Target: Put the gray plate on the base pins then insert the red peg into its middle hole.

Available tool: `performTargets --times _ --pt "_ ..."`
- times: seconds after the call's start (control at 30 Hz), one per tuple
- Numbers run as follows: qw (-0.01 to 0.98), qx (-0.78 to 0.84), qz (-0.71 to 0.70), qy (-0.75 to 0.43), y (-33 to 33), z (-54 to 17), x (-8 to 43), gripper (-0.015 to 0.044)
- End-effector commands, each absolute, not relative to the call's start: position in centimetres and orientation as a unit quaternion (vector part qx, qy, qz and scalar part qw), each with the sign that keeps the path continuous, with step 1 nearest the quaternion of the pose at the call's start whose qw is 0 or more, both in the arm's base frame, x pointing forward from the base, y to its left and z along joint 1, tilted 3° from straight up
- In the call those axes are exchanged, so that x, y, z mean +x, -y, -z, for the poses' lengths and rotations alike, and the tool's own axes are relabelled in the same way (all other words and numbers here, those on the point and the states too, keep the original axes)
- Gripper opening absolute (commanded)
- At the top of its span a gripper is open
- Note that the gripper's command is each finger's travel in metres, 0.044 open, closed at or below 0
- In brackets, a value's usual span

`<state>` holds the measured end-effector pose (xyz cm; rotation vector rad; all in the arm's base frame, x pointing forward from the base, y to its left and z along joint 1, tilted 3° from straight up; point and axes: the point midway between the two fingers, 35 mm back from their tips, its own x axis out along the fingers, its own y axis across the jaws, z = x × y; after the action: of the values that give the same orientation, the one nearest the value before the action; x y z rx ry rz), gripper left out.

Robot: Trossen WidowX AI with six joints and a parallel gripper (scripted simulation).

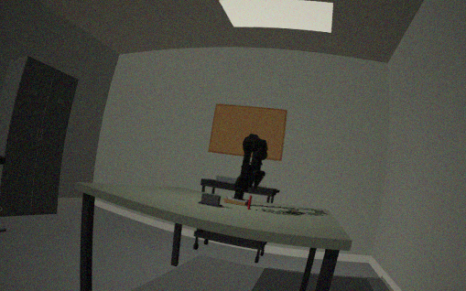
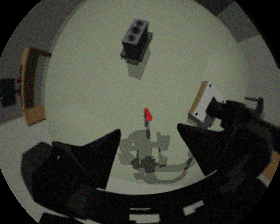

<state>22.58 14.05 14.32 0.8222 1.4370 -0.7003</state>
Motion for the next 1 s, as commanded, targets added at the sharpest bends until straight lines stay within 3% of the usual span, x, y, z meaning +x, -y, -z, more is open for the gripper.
performTargets --times 0.0,0.97 --pt "0.62 0.355 0.308 -0.628 -14.1 -12.8 22.2 0.044" --pt "0.62 0.355 0.308 -0.628 -14.3 -8.1 22.5 0.044"
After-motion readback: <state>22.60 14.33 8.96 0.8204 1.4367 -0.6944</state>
